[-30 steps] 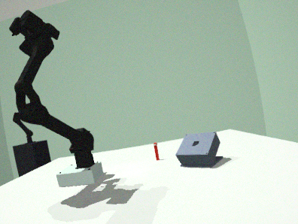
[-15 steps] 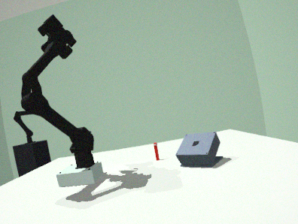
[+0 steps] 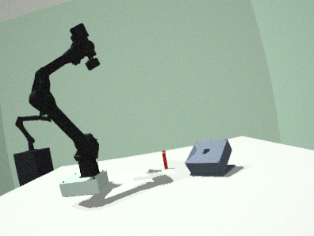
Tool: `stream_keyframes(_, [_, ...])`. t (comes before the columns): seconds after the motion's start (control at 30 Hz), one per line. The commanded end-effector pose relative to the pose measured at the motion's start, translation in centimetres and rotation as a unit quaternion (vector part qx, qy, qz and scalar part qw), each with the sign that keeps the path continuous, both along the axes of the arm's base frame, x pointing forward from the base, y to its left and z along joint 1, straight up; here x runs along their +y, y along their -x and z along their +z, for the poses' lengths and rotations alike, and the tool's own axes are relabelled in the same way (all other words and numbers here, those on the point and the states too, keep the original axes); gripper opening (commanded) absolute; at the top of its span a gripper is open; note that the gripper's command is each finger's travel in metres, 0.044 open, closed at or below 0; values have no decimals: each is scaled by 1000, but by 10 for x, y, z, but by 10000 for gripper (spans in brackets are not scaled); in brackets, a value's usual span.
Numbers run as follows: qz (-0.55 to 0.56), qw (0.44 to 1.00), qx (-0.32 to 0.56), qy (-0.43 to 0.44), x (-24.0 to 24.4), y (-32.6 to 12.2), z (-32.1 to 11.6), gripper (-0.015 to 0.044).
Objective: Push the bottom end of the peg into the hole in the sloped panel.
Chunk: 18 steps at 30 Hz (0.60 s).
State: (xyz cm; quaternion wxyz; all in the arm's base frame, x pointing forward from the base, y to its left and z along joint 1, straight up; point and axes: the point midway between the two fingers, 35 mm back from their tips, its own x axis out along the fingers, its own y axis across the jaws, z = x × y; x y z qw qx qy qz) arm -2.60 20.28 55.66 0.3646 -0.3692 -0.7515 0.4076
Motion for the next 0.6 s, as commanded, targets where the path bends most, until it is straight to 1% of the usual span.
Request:
stream_keyframes(0.0, [-49,998,28,34,26,-30,-17,440])
stream_keyframes(0.2, [-90,993,49,63,45,-55,-32,440])
stream_keyframes(0.57, [-207,957,104,174,89,-134,-97,440])
